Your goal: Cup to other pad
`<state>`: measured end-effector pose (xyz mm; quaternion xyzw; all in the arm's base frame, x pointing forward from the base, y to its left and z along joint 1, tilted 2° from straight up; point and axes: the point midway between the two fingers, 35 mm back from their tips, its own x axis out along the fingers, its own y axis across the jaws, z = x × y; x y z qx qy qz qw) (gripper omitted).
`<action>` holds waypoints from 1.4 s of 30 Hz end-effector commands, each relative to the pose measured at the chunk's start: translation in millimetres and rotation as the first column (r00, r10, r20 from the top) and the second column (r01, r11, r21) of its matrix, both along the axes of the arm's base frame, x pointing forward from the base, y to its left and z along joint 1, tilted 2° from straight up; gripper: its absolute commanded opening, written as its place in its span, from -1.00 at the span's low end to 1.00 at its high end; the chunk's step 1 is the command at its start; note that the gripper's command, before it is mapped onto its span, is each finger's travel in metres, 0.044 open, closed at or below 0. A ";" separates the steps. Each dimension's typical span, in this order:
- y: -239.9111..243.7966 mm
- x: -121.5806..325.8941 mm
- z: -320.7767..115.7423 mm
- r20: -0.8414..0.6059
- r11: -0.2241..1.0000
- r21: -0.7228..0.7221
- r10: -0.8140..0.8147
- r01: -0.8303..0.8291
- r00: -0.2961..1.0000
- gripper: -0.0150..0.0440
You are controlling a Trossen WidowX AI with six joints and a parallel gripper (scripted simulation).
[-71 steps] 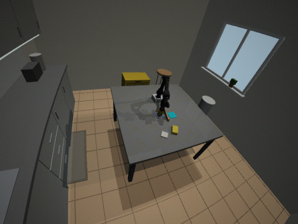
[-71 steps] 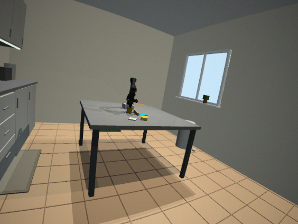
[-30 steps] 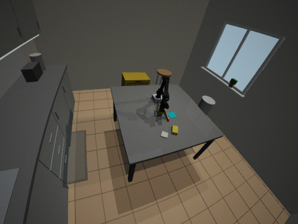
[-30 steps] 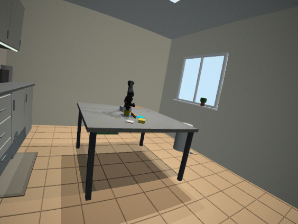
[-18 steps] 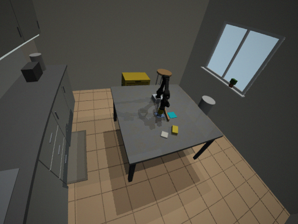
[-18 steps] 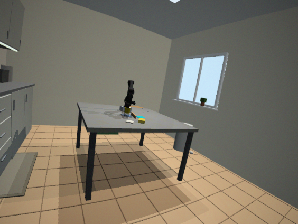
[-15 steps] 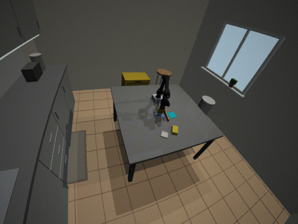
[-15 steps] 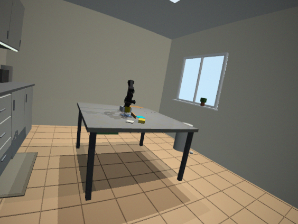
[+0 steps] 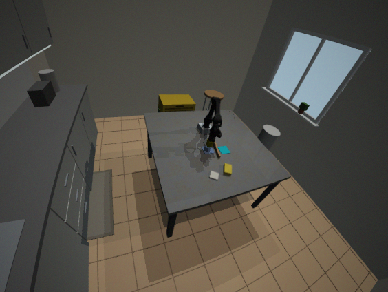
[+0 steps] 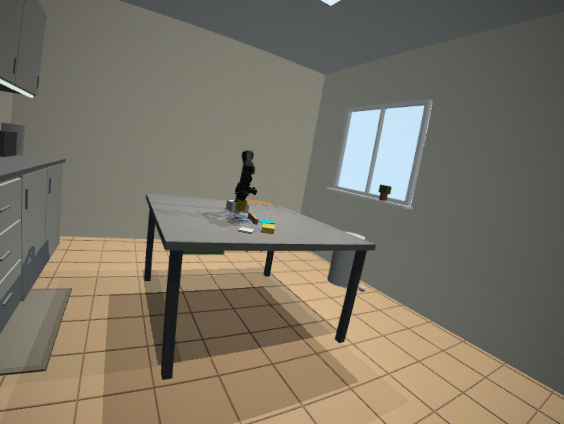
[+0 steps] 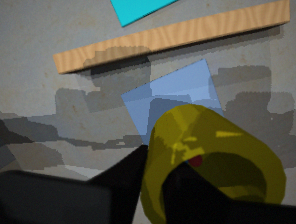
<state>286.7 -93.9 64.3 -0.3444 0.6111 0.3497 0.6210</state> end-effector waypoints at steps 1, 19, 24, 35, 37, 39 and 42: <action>0.1 -0.1 -0.4 0.000 1.000 0.000 0.000 0.000 1.000 -0.49; 24.0 6.1 0.9 0.000 1.000 0.004 0.003 -0.003 1.000 -0.49; 34.4 8.6 1.4 0.000 1.000 0.006 0.004 -0.004 1.000 -0.49; 57.3 14.0 2.4 0.000 1.000 0.008 0.005 -0.005 1.000 -0.49; 61.5 14.9 2.7 0.000 1.000 0.009 0.005 -0.005 1.000 -0.49; 65.6 15.9 2.9 0.000 1.000 0.009 0.005 -0.005 1.000 -0.49; 71.9 17.2 3.2 0.000 1.000 0.010 0.005 -0.005 1.000 -0.49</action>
